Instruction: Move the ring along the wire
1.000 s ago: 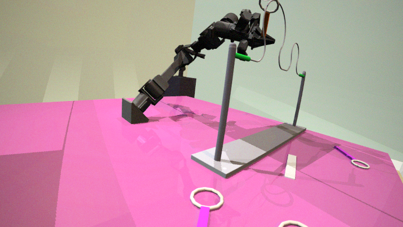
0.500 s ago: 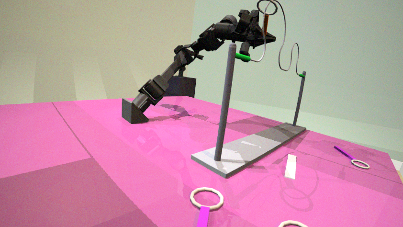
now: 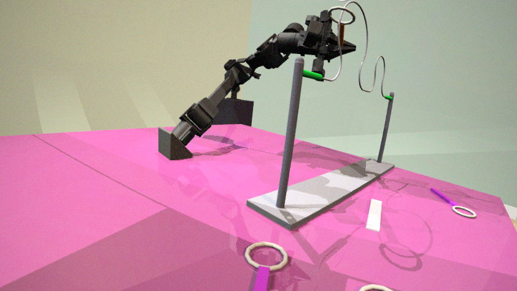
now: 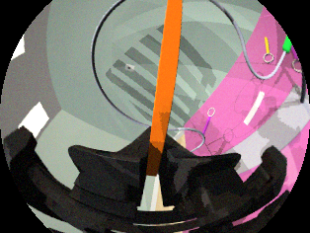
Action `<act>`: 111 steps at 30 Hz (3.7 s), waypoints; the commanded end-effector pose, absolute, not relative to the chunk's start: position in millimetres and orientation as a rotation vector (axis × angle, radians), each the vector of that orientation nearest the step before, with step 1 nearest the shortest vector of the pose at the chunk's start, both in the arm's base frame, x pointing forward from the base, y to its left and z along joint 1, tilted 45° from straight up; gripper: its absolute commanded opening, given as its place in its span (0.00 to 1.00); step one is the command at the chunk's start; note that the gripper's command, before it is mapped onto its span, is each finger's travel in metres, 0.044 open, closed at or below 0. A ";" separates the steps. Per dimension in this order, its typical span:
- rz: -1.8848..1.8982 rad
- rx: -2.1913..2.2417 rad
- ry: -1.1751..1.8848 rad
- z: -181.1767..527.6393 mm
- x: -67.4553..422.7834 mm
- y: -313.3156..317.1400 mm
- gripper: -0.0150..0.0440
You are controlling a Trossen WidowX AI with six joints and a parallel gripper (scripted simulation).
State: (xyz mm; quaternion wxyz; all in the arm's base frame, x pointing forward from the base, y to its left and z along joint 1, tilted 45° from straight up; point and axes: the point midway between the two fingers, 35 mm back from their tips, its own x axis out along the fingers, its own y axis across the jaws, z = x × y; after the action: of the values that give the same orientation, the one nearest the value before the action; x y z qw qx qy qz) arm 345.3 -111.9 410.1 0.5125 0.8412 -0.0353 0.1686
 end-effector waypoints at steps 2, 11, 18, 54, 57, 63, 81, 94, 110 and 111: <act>0.416 2.084 -0.106 410.7 345.3 -113.7 0.00; 0.443 2.188 -0.141 414.8 344.6 -116.4 0.00; 0.464 2.269 -0.169 417.8 344.1 -118.8 0.00; 0.577 2.682 -0.325 429.0 340.8 -133.9 0.00; 0.585 2.710 -0.337 429.3 340.6 -134.6 0.00; 0.597 2.750 -0.354 429.5 340.7 -134.1 0.00; 0.585 2.687 -0.327 423.8 345.2 -108.7 0.00; 0.643 2.475 -0.215 403.0 341.0 -76.7 0.00; 0.538 2.123 -0.071 360.4 350.2 -33.2 0.00; 0.531 2.100 -0.062 357.1 350.7 -31.0 0.00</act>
State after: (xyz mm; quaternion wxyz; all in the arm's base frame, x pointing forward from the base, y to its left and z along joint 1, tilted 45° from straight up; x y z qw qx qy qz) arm 349.2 -38.6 368.5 0.4389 0.8698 -0.0381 0.2222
